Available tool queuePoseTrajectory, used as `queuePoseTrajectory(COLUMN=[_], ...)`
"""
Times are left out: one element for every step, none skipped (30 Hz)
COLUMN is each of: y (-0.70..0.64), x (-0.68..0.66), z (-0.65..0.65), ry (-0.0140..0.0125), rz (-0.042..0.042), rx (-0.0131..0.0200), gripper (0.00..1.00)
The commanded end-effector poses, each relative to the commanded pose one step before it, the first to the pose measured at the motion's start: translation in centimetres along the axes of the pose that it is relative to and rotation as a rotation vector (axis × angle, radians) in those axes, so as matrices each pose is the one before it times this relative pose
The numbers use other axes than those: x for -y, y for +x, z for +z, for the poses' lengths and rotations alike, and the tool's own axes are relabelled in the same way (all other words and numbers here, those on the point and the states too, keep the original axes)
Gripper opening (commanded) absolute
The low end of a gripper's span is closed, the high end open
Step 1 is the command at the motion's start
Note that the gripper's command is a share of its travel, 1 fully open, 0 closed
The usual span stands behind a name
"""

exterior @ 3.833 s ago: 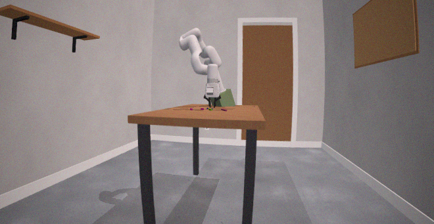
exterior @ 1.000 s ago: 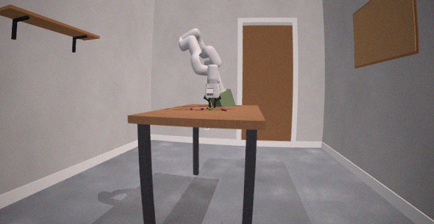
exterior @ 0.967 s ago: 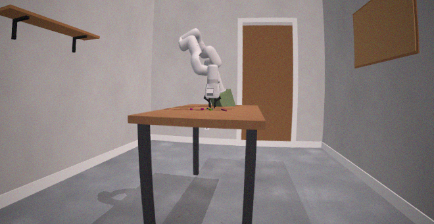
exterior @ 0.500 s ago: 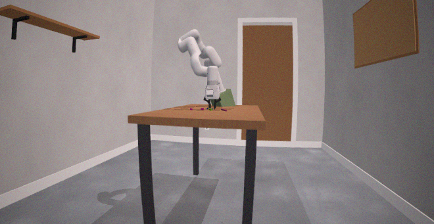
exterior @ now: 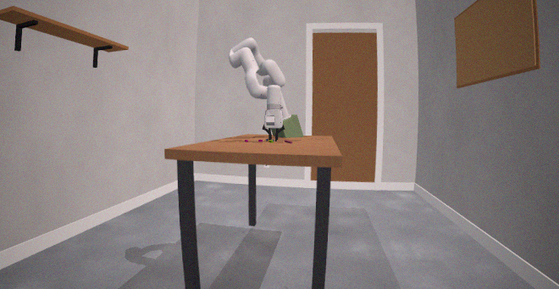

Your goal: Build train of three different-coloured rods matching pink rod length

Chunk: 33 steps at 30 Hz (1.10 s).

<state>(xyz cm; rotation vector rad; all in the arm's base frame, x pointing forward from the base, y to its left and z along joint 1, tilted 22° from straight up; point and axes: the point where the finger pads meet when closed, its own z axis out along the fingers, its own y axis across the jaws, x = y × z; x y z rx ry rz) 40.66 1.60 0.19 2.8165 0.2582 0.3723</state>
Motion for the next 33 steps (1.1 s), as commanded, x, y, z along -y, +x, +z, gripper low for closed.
queuePoseTrajectory(y=[0.104, 0.0, 0.0, 0.0, 0.0, 0.0, 0.0, 0.0, 0.0, 0.0, 0.0, 0.0, 0.0, 0.0, 0.0, 0.0, 0.0, 0.0, 0.0, 0.0, 0.0, 0.0, 0.0, 0.0, 0.0, 0.0, 0.0, 0.0, 0.0, 0.0, 0.0, 0.0, 0.0], x=[0.029, 0.0, 0.0, 0.0, 0.0, 0.0, 0.0, 0.0, 0.0, 0.0, 0.0, 0.0, 0.0, 0.0, 0.0, 0.0, 0.0, 0.0, 0.0, 0.0, 0.0, 0.0, 0.0, 0.0, 0.0, 0.0, 0.0, 0.0, 0.0, 0.0, 0.0, 0.0, 0.0], z=[-0.067, 0.0, 0.0, 0.0, 0.0, 0.0, 0.0, 0.0, 0.0, 0.0, 0.0, 0.0, 0.0, 0.0, 0.0, 0.0, 0.0, 0.0, 0.0, 0.0, 0.0, 0.0, 0.0, 0.0, 0.0, 0.0, 0.0, 0.0, 0.0, 0.0, 0.0, 0.0, 0.0], ry=[0.00006, 0.0, 0.0, 0.0, 0.0, 0.0, 0.0, 0.0, 0.0, 0.0, 0.0, 0.0, 0.0, 0.0, 0.0, 0.0, 0.0, 0.0, 0.0, 0.0, 0.0, 0.0, 0.0, 0.0, 0.0, 0.0, 0.0, 0.0, 0.0, 0.0, 0.0, 0.0, 0.0], rz=[-0.00082, 0.0, 0.0, 0.0, 0.0, 0.0, 0.0, 0.0, 0.0, 0.0, 0.0, 0.0, 0.0, 0.0, 0.0, 0.0, 0.0, 0.0, 0.0, 0.0, 0.0, 0.0, 0.0, 0.0, 0.0, 0.0, 0.0, 0.0, 0.0, 0.0, 0.0, 0.0, 0.0], rx=[-0.00253, 0.0, 0.0, 0.0, 0.0, 0.0, 0.0, 0.0, 0.0, 0.0, 0.0, 0.0, 0.0, 0.0, 0.0, 0.0, 0.0, 0.0, 0.0, 0.0, 0.0, 0.0, 0.0, 0.0, 0.0, 0.0, 0.0, 0.0, 0.0, 0.0, 0.0, 0.0, 0.0], gripper=[0.24, 0.24, 0.24, 0.24, 0.24, 0.24, 0.24, 0.24, 0.24, 0.24, 0.24, 0.24, 0.24, 0.24, 0.24, 0.24, 0.24, 0.24, 0.24, 0.24, 0.24, 0.04, 0.04, 0.04, 0.04, 0.04, 0.04, 0.04, 0.04, 0.04, 0.04, 0.04, 0.04])
